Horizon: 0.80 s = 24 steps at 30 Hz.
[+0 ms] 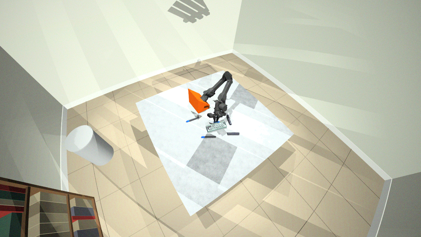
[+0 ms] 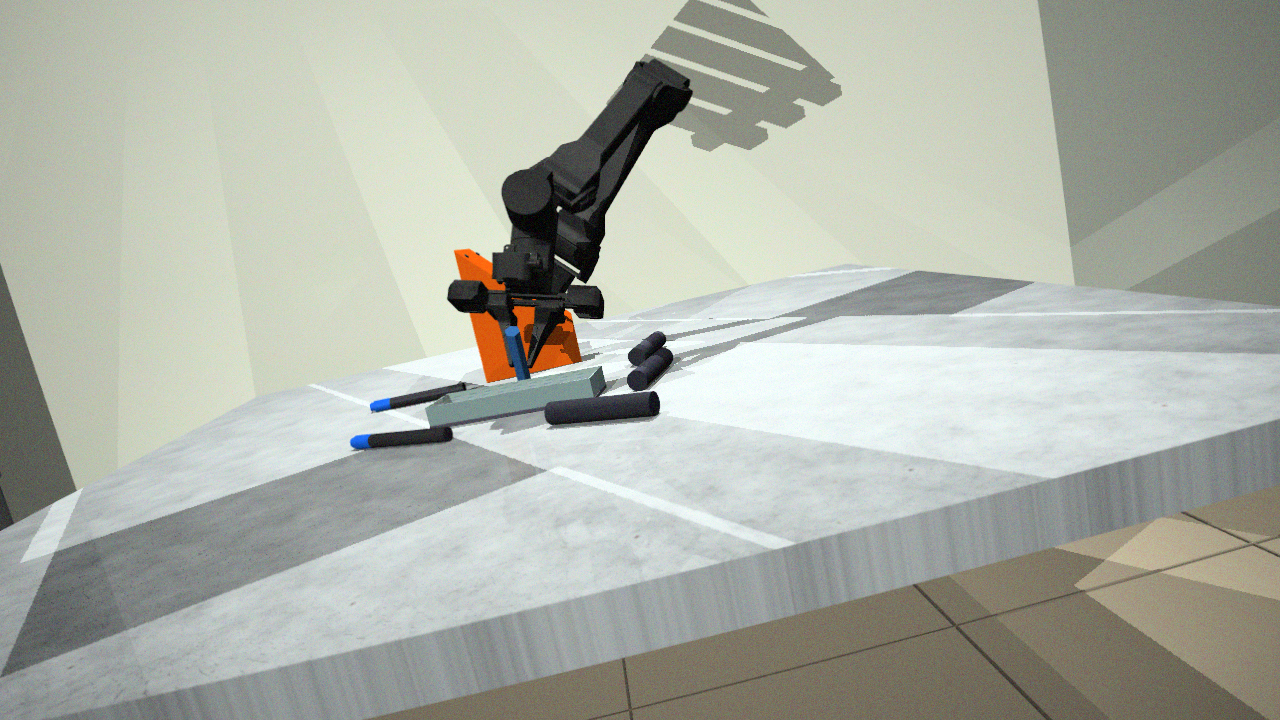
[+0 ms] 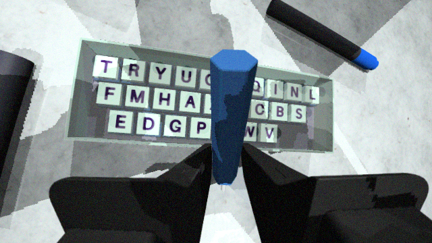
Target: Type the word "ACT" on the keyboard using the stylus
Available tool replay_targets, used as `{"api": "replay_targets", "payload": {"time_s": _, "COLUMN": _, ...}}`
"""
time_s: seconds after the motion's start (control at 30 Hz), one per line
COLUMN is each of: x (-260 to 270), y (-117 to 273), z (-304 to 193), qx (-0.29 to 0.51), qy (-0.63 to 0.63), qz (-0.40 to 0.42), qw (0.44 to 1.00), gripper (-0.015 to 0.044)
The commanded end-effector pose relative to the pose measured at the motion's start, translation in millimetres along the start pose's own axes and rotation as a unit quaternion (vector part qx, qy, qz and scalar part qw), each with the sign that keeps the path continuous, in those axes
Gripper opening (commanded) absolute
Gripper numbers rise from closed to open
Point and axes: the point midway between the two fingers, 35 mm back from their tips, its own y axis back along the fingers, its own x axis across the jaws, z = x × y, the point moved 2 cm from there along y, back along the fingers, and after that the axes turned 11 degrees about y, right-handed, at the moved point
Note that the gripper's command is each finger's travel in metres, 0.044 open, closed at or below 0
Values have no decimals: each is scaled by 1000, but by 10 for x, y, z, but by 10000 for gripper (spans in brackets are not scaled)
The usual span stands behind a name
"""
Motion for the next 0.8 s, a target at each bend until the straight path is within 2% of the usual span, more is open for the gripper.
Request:
{"api": "replay_targets", "payload": {"time_s": 0.0, "x": -66, "y": 74, "z": 127, "qx": -71, "qy": -22, "qz": -14, "qw": 997, "gripper": 0}}
{"api": "replay_targets", "payload": {"time_s": 0.57, "x": -111, "y": 473, "z": 310, "qx": -289, "qy": -106, "qz": -2, "qw": 951, "gripper": 0}}
{"api": "replay_targets", "payload": {"time_s": 0.77, "x": -104, "y": 522, "z": 317, "qx": -308, "qy": -112, "qz": 2, "qw": 945, "gripper": 0}}
